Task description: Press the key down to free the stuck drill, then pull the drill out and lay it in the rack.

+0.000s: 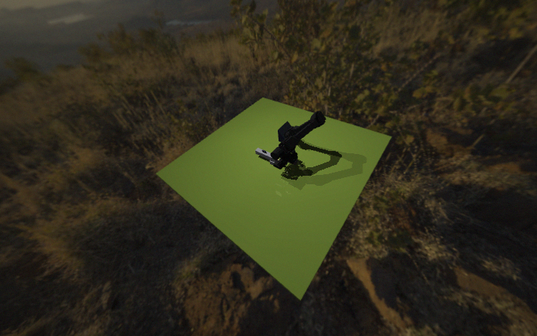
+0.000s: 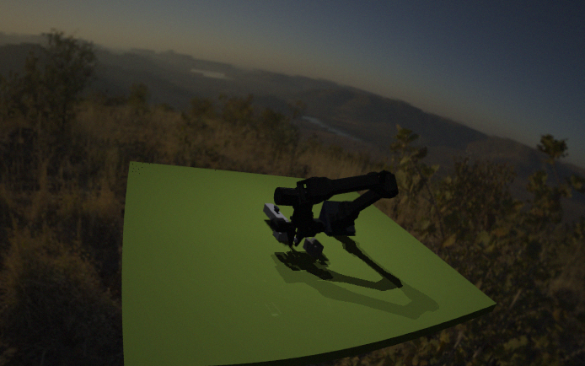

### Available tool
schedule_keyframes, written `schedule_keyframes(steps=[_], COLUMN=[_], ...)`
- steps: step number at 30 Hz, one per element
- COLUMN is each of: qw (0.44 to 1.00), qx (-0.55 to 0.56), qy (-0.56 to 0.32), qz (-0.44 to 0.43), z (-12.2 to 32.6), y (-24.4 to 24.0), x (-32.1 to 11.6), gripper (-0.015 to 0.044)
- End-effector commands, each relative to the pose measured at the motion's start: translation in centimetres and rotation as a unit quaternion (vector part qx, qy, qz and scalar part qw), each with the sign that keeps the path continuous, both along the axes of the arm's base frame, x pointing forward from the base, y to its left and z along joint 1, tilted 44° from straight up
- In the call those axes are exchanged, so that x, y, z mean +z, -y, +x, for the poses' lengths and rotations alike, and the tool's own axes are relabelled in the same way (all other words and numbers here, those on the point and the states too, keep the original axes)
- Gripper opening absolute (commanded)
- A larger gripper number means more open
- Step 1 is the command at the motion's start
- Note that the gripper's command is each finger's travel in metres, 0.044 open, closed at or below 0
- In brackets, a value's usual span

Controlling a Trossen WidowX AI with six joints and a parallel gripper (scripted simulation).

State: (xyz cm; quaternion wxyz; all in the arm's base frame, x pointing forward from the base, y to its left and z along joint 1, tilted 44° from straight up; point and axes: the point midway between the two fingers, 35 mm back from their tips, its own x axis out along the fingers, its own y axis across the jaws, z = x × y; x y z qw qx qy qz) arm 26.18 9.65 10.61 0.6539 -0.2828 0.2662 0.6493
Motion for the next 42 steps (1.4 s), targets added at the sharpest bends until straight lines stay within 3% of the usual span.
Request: schedule_keyframes(steps=[1, 11, 42], qw=[1.0, 1.0, 1.0], qx=[0.0, -0.002, -0.002], qy=[0.0, 0.006, 0.006], qz=[0.0, 0.0, 0.0], z=[0.0, 0.1, 0.1], y=[0.1, 0.2, 0.8], x=[-0.1, -0.4, -1.6], gripper=[0.0184, 0.044, 0.044])
